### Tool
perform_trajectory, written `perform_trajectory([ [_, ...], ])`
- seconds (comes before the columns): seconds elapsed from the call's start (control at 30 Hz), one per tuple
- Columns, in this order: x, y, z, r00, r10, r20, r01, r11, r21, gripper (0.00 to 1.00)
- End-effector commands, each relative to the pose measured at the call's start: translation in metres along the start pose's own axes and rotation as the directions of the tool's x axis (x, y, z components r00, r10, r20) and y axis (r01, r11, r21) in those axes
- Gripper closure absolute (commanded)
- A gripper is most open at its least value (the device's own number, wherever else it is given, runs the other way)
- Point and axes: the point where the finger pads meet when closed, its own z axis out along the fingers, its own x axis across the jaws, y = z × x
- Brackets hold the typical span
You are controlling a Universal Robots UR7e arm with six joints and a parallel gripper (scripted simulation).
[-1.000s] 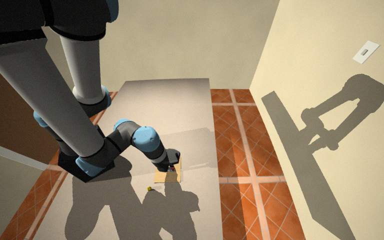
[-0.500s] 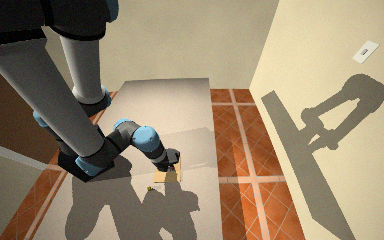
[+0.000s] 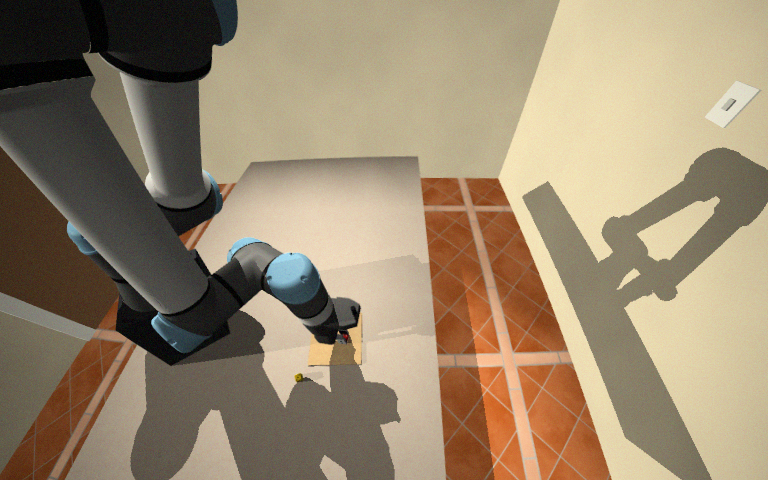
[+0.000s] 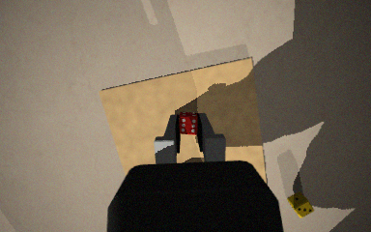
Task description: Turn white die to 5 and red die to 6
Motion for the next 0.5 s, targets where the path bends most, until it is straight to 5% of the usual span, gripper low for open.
perform_trajectory([
  [0.0,0.0001,-0.0004,-0.0003,1.0,0.0,0.0,0.0,1.0,0.001,0.66],
  [0.47,0.0001,-0.0004,0.0028,1.0,0.0,0.0,0.0,1.0,0.001,0.66],
])
